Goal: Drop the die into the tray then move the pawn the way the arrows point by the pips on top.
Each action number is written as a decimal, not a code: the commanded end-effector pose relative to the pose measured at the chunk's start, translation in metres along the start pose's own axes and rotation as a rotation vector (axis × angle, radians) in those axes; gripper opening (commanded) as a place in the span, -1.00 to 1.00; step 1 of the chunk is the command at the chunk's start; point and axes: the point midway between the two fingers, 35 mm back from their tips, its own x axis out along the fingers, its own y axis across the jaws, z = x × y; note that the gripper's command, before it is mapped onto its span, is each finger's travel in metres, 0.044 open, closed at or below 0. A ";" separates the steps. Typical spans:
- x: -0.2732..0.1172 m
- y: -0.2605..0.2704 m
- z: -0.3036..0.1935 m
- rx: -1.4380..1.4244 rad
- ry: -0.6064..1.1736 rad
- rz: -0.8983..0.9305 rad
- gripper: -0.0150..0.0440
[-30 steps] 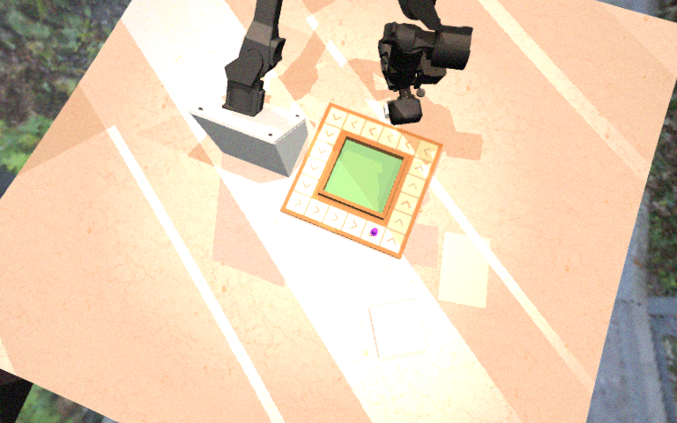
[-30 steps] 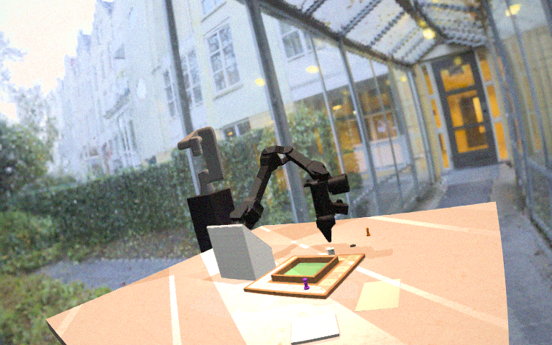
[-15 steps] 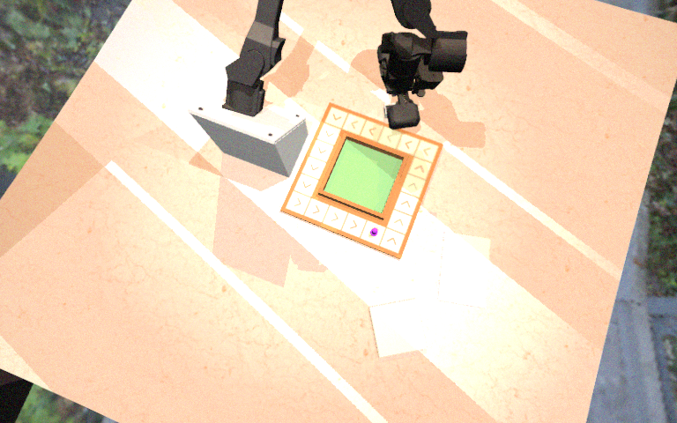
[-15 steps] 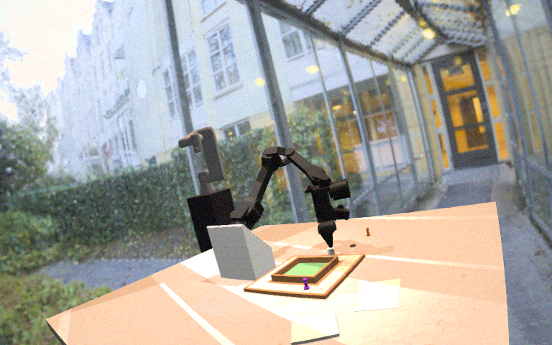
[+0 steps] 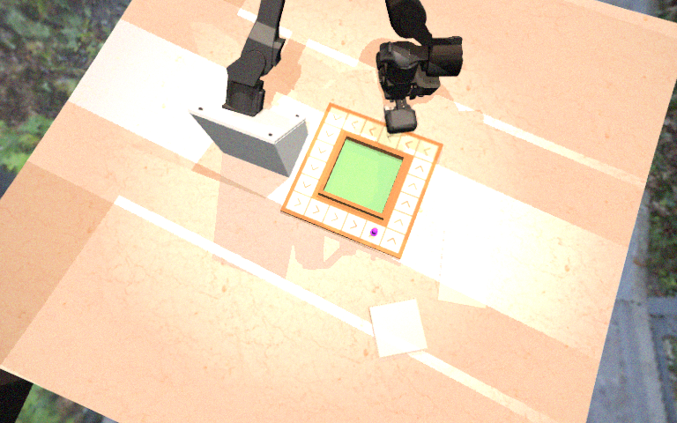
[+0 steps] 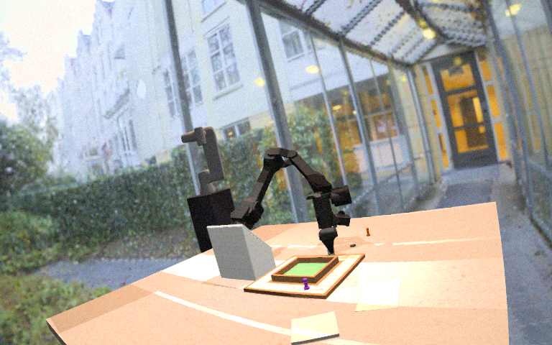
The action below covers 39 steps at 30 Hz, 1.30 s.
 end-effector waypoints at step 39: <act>-0.117 -0.002 -0.008 0.018 0.013 -0.007 -0.49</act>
